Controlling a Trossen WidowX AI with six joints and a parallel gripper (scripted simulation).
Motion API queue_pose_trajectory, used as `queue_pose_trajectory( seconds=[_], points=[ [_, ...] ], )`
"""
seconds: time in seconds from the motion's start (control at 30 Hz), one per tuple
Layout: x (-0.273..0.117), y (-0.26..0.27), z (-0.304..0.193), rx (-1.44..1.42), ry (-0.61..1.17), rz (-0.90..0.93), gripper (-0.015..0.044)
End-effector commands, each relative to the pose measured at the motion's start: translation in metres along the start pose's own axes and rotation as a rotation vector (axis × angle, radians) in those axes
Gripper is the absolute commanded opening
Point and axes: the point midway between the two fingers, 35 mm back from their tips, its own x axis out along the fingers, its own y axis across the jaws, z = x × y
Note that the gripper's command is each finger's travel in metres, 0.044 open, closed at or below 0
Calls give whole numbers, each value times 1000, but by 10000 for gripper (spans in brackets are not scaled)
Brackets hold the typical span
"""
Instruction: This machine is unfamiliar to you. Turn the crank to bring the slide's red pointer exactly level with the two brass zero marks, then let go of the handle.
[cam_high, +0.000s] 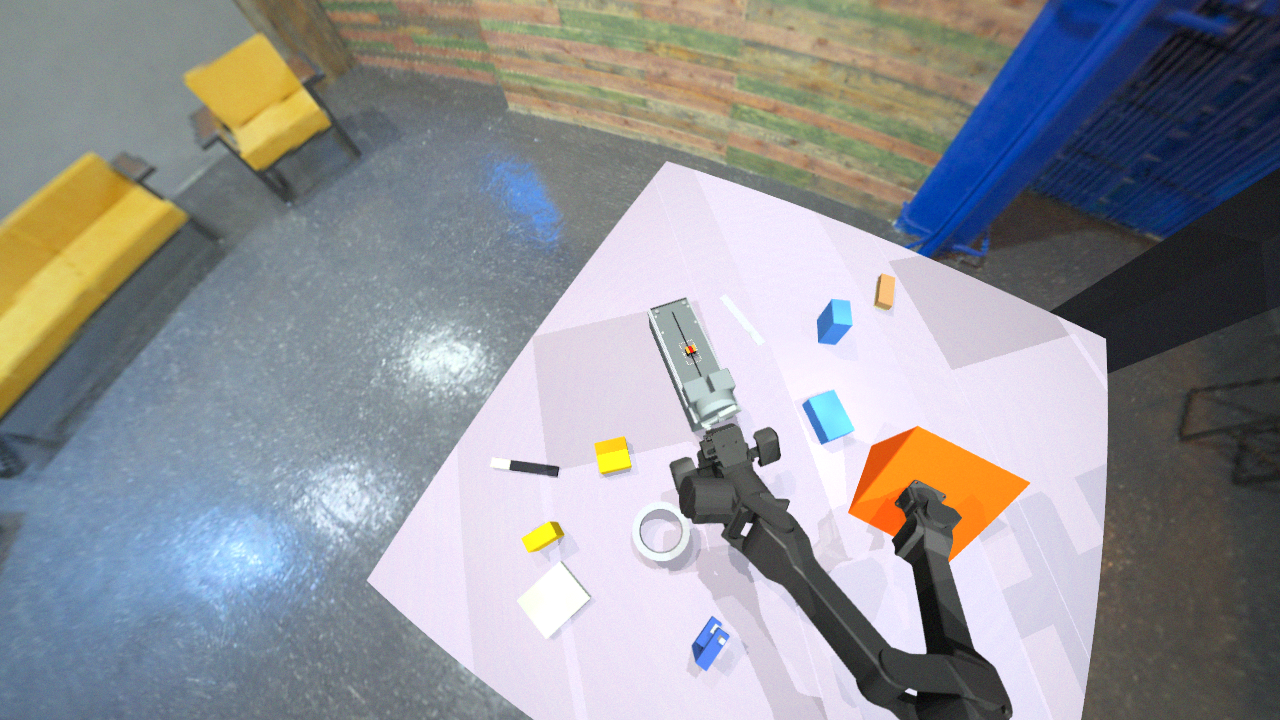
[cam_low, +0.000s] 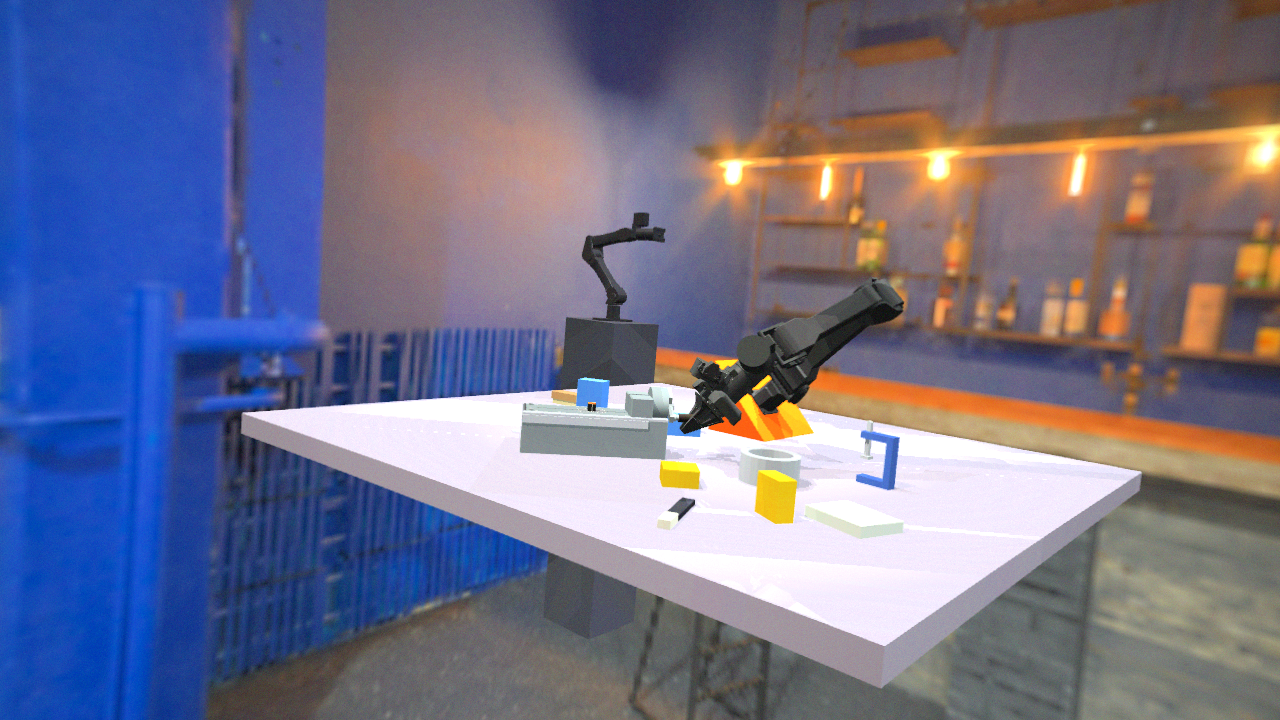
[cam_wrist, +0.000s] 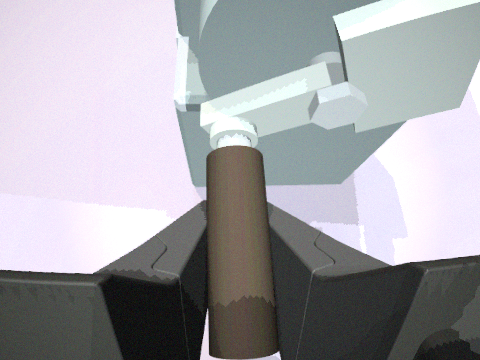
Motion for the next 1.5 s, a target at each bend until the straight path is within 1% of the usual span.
queue_pose_trajectory(
  seconds=[0.0, 1.47],
  points=[
    [-6, 4, 6, 0, -15, 16, 0],
    [-11, 3, 10, -1, -15, 16, 0]
  ],
)
